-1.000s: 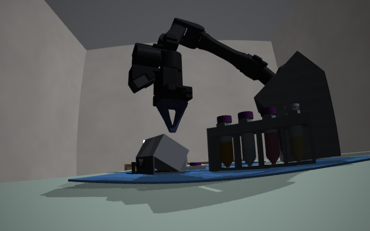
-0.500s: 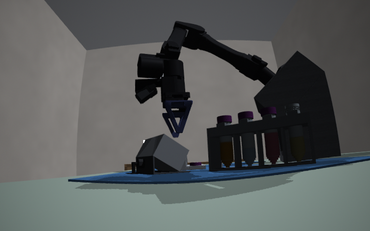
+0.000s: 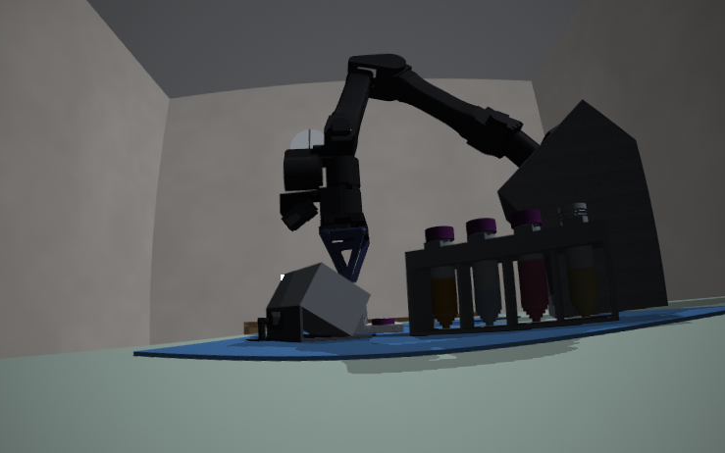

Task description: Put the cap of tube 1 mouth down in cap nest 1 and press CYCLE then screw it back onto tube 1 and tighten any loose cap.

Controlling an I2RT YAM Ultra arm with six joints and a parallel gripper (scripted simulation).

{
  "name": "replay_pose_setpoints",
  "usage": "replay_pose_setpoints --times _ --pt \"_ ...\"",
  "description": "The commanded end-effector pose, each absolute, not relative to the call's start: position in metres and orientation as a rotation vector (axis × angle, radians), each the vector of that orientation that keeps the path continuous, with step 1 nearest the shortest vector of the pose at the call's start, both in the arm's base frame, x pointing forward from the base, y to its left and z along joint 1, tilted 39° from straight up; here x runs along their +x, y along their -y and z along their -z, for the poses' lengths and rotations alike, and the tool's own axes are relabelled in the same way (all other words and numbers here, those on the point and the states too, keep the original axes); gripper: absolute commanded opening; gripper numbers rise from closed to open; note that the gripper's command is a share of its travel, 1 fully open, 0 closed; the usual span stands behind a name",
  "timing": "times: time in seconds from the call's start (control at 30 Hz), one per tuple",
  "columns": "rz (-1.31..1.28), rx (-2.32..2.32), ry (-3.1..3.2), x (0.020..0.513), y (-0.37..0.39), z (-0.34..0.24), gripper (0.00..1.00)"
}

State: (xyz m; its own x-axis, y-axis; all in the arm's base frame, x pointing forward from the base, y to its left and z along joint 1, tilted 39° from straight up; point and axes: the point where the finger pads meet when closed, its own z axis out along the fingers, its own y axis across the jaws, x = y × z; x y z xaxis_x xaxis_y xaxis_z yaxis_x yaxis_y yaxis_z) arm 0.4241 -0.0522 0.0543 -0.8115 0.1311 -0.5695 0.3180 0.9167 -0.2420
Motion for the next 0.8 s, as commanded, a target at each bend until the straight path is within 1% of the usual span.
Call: replay_pose_setpoints --times 0.0,0.13,0.77 --pt "0.41 0.25 -2.492 0.429 0.056 -0.064 1.0" --pt "0.411 0.251 -2.492 0.423 0.089 -0.069 1.0" --pt "0.411 0.251 -2.492 0.423 0.09 -0.07 1.0"
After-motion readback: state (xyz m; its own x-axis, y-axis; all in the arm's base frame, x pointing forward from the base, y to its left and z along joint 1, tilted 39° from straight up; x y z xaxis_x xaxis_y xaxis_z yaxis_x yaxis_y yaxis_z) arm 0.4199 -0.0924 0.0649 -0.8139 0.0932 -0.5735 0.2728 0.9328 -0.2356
